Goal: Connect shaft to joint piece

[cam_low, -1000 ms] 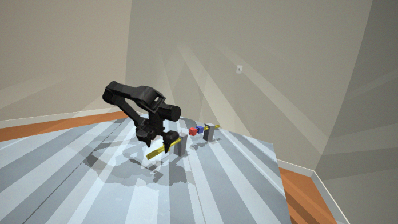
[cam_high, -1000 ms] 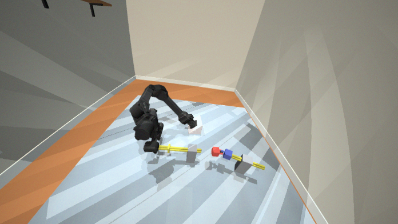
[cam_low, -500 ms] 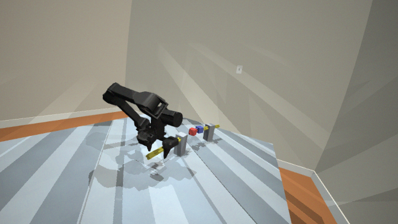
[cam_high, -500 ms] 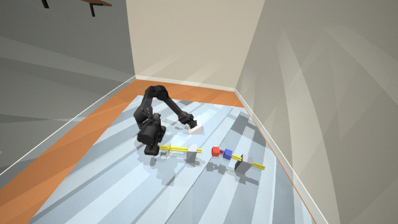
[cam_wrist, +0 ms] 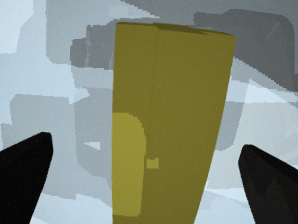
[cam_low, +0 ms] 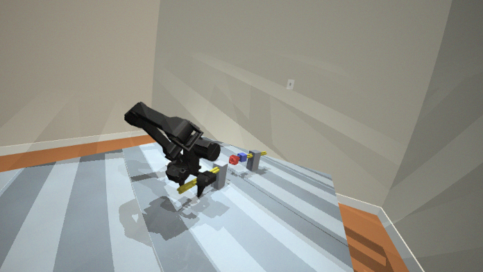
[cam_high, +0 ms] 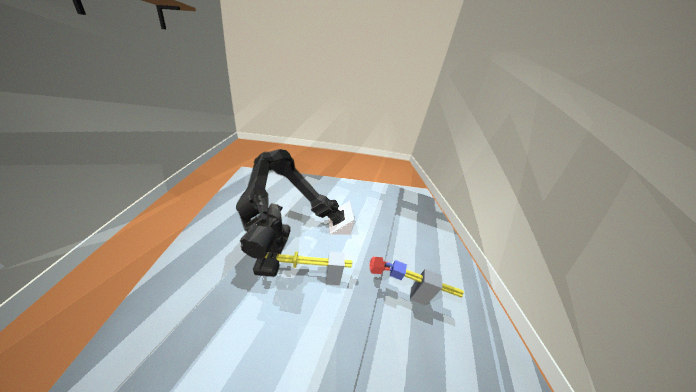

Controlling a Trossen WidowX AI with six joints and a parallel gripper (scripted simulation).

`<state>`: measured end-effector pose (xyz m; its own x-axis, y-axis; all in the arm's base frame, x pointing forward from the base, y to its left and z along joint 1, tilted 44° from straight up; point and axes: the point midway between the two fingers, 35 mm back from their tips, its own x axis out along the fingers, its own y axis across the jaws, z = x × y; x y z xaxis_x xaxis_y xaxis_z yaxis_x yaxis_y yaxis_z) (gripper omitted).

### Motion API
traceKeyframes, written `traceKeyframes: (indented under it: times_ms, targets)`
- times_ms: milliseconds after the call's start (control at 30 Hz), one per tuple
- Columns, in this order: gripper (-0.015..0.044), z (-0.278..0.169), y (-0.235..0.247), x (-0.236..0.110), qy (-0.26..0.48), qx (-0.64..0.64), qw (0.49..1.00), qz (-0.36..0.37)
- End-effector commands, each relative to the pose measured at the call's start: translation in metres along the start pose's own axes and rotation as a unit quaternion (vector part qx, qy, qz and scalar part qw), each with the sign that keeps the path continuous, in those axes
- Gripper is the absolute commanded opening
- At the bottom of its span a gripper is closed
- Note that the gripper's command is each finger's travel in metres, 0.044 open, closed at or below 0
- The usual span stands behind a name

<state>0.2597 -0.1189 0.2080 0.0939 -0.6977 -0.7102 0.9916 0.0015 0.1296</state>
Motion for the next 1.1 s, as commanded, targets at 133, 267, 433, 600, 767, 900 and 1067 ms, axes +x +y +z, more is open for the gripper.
traceKeyframes:
  times_ms: [133,267,433,600,767,900,1067]
  targets:
    - [0.023,-0.001,-0.0004,0.0012,0.002,-0.003,1.0,0.0]
    - [0.0125,-0.001,-0.0004,0.0012,0.002,-0.003,1.0,0.0]
    - [0.0102,-0.001,-0.0004,0.0012,0.002,-0.003,1.0,0.0]
    - [0.0102,-0.001,-0.0004,0.0012,0.002,-0.003,1.0,0.0]
    - [0.0067,-0.001,-0.0004,0.0012,0.002,-0.003,1.0,0.0]
    - [0.0067,-0.0008,-0.0005,0.0012,0.001,-0.003,1.0,0.0]
    - [0.0067,-0.0005,-0.0005,0.0011,0.0,-0.002,1.0,-0.001]
